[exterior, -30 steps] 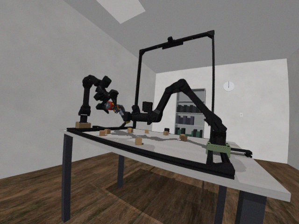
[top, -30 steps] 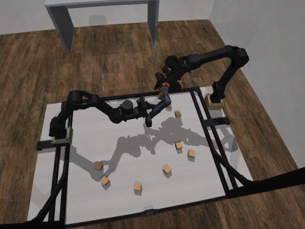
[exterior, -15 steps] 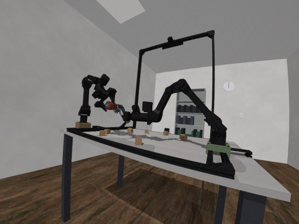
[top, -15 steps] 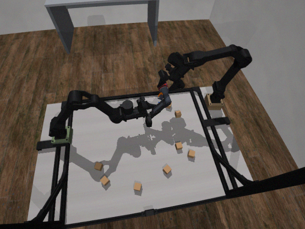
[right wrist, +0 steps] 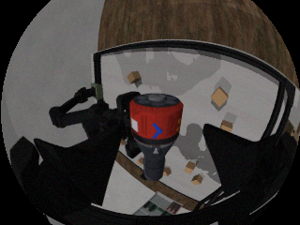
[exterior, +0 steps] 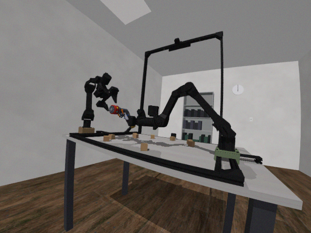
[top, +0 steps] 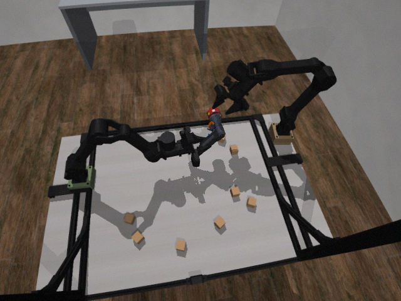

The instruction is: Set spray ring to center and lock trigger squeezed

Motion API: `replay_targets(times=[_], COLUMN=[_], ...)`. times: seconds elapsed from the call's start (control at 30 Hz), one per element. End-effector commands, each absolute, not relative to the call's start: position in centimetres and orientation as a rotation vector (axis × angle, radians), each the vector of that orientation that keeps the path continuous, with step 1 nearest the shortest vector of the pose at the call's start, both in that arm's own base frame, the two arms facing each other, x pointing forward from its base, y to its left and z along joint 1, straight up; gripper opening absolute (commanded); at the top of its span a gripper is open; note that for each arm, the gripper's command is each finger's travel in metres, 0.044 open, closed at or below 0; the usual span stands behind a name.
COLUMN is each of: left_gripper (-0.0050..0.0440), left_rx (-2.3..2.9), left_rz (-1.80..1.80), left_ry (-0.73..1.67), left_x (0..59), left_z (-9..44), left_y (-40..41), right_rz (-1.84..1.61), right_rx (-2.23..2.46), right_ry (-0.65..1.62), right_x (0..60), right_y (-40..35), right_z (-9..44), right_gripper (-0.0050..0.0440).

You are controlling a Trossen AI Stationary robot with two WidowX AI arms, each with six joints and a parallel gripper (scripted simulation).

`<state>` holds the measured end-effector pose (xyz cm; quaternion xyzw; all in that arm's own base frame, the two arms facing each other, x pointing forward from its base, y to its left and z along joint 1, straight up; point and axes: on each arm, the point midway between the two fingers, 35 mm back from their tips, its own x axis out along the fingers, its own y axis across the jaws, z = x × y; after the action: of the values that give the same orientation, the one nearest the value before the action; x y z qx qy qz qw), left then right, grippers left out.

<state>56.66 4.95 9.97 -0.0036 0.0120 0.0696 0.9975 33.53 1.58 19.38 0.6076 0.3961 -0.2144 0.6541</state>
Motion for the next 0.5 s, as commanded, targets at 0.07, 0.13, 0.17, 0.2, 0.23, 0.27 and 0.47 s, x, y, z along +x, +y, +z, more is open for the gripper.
replay_targets(times=[0.07,0.13,0.17,0.2,0.23,0.27,0.47], left_gripper=[0.0,0.0,0.0,0.0,0.0,0.0,0.0], left_rx=[0.0,0.0,0.0,0.0,0.0,0.0,0.0], left_rz=[0.139,0.139,0.139,0.139,0.139,0.139,0.139], left_ry=[0.0,0.0,0.0,0.0,0.0,0.0,0.0], left_x=[56.8,56.8,56.8,56.8,56.8,56.8,56.8], left_z=[10.8,10.8,10.8,10.8,10.8,10.8,10.8], left_y=[4.9,4.9,4.9,4.9,4.9,4.9,4.9], right_rz=[-0.465,-0.465,-0.465,-0.465,-0.465,-0.465,-0.465], right_rx=[1.378,1.378,1.378,1.378,1.378,1.378,1.378], right_ry=[0.881,0.881,0.881,0.881,0.881,0.881,0.881], right_x=[32.9,32.7,32.5,32.3,32.2,32.0,31.7], right_y=[1.3,1.2,1.2,1.1,1.1,1.0,0.9], right_z=[21.3,21.5,21.7,22.0,22.2,22.4,22.8], right_gripper=[0.04,0.04,0.04,0.04,0.04,0.04,0.04])
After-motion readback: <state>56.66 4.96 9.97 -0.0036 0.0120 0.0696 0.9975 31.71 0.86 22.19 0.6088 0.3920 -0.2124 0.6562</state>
